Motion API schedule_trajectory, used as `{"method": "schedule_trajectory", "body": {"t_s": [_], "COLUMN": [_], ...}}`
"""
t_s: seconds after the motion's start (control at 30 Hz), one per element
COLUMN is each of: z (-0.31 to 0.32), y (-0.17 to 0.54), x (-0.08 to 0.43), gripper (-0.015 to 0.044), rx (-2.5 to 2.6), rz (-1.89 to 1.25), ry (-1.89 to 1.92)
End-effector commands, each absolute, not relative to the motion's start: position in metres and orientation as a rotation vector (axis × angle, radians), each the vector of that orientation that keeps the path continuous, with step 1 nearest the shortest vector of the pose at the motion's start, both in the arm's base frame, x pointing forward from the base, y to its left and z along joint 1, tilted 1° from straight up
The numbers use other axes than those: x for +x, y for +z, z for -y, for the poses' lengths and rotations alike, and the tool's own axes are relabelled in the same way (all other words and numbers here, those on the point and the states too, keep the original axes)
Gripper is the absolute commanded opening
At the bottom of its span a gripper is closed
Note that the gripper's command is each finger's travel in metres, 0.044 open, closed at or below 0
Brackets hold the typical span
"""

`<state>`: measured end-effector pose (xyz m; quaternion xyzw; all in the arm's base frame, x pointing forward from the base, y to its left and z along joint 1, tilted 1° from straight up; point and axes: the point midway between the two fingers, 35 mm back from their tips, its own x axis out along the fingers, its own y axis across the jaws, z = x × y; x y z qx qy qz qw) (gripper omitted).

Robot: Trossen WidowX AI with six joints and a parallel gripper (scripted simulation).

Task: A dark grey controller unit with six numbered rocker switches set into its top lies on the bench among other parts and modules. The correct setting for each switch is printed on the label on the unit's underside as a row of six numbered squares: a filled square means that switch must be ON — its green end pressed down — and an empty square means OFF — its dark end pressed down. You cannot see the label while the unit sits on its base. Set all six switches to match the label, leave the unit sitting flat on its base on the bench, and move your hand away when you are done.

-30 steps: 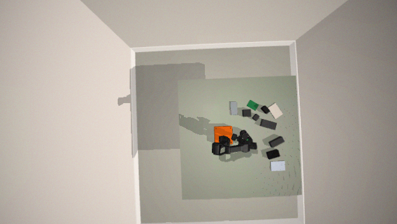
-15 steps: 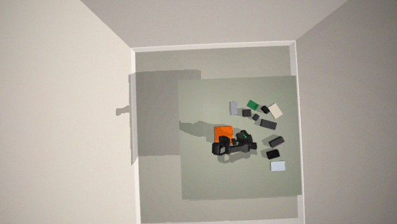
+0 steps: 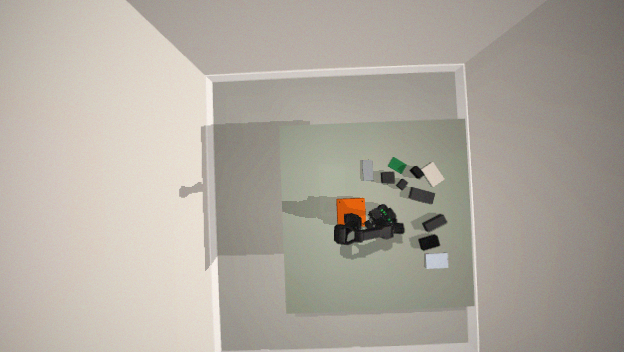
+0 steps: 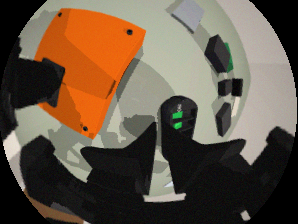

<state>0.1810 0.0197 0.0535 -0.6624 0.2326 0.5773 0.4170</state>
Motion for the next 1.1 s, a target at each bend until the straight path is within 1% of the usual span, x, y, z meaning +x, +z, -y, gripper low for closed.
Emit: {"method": "schedule_trajectory", "body": {"t_s": [0.0, 0.23, 0.43, 1.07], "z": [-0.026, -0.060, -0.064, -0.065], "y": [0.062, 0.086, 0.088, 0.059], "x": [0.191, 0.221, 0.224, 0.226], "gripper": [0.0105, 0.0289, 0.0440, 0.0440], "rx": [-1.683, -1.819, -1.838, -1.835], "rz": [-0.650, -0.871, -0.889, -0.889], "ry": [1.481, 1.527, 1.524, 1.525]}}
